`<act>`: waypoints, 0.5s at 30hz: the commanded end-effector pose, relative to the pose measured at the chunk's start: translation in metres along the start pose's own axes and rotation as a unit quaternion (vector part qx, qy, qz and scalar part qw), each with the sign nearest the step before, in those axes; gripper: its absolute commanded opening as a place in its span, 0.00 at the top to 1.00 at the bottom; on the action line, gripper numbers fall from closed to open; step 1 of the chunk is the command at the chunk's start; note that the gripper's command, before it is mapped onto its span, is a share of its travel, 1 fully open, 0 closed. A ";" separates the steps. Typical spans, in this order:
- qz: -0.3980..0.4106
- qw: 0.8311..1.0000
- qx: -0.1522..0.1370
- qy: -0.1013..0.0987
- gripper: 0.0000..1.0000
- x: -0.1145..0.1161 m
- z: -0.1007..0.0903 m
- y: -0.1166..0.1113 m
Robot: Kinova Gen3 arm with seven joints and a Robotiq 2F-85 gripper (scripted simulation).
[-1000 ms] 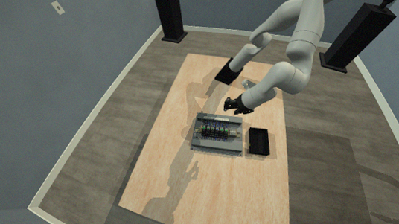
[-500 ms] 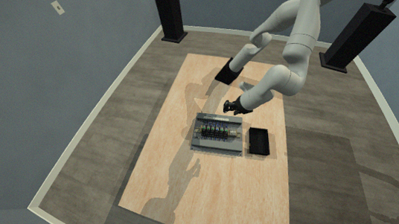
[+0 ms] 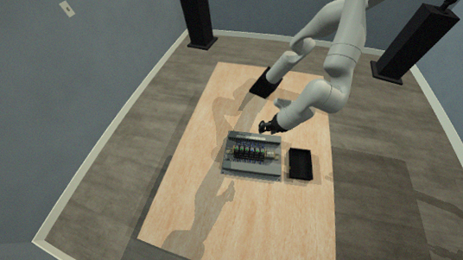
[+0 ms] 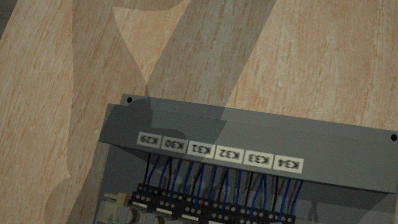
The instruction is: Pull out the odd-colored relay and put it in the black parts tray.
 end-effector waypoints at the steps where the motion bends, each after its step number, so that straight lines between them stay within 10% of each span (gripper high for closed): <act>1: -0.014 1.000 -0.001 0.002 0.39 0.000 0.002 0.000; 15: -0.101 0.995 -0.007 0.018 0.39 0.006 0.017 0.002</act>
Point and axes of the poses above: the point where the finger pads meet when closed, its own z axis out along the fingers, its own x axis across the jaws, y = z × x, the point moved 7 cm from there along -z, back along the fingers, and after that the axes turned 13 degrees about z, right-handed, at the moved point
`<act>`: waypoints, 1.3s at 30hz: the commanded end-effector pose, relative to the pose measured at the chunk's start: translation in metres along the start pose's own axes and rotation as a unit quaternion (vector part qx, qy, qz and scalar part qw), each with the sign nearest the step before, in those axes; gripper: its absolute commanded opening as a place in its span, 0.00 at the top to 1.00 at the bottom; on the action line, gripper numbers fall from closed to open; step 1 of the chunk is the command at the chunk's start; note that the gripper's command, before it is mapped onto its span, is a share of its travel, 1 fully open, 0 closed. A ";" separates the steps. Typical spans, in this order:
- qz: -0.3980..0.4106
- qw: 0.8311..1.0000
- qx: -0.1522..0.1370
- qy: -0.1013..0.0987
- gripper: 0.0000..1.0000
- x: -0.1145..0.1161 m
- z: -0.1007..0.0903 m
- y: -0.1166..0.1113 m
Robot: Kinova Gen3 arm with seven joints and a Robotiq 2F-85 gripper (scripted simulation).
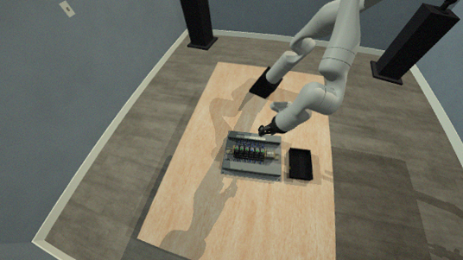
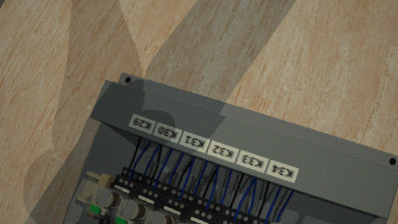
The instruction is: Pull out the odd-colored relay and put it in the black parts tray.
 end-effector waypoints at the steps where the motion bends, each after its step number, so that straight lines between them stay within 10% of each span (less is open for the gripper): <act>1: -0.028 1.000 -0.004 0.005 0.39 0.001 0.004 0.001; 39: -0.242 0.969 -0.040 0.042 0.39 0.018 0.036 0.007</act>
Point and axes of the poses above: the point where the finger pads meet when closed, its own z axis out along the fingers, its own x axis across the jaws, y = z × x, the point moved 7 cm from there along -z, back along the fingers, and after that the axes turned 13 degrees about z, right-handed, at the moved point
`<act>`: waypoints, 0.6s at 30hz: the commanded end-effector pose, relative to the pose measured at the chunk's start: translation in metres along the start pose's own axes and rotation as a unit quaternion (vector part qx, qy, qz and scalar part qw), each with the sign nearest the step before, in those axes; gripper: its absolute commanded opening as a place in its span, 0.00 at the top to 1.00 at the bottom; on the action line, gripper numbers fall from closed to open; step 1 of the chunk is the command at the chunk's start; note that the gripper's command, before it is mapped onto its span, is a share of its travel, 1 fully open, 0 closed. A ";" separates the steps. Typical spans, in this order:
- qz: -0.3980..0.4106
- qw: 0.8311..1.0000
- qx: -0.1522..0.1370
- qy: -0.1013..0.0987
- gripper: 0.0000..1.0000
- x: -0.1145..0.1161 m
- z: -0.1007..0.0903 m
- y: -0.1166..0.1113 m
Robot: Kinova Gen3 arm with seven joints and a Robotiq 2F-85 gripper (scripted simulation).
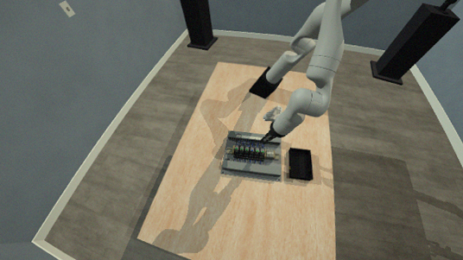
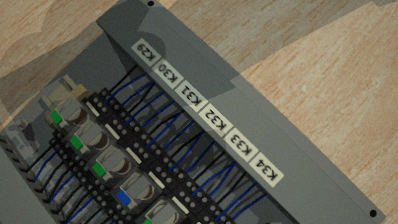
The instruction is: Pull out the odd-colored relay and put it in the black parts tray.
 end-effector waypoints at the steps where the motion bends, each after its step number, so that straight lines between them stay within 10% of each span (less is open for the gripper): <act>1: -0.023 1.000 -0.006 0.003 0.39 0.001 0.002 0.001; 18: -0.118 0.992 -0.033 0.013 0.39 0.007 0.013 0.007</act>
Point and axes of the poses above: the point where the finger pads meet when closed, its own z axis out along the fingers, its own x axis across the jaws, y = z × x, the point moved 7 cm from there along -z, back along the fingers, and after that the axes turned 13 degrees about z, right-handed, at the moved point
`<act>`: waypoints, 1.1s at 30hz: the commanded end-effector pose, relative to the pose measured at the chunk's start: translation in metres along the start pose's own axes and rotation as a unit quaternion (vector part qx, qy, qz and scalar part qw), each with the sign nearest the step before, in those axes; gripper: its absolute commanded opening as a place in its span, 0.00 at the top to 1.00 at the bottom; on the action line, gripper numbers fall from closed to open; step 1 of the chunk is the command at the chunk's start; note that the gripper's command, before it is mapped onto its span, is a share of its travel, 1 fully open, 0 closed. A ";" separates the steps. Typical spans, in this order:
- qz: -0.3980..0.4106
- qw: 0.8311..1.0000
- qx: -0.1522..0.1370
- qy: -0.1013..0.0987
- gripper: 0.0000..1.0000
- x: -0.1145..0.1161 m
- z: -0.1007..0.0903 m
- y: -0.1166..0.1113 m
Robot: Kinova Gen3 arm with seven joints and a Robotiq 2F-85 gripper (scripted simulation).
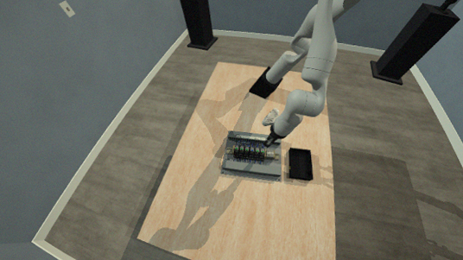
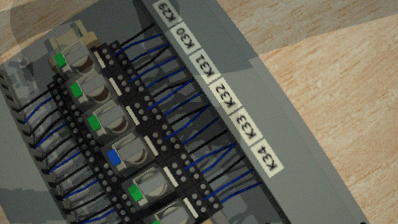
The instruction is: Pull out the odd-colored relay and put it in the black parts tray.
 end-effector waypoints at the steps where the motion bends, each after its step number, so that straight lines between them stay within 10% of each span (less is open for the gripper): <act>1: -0.023 1.000 -0.008 0.001 0.39 0.001 0.002 0.002; 33: -0.165 0.985 -0.056 0.004 0.39 0.008 0.012 0.014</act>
Point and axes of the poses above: the point where the finger pads meet when closed, its own z axis out along the fingers, its own x axis across the jaws, y = z × x, the point moved 7 cm from there along -z, back along the fingers, and after that the axes turned 13 degrees about z, right-handed, at the moved point
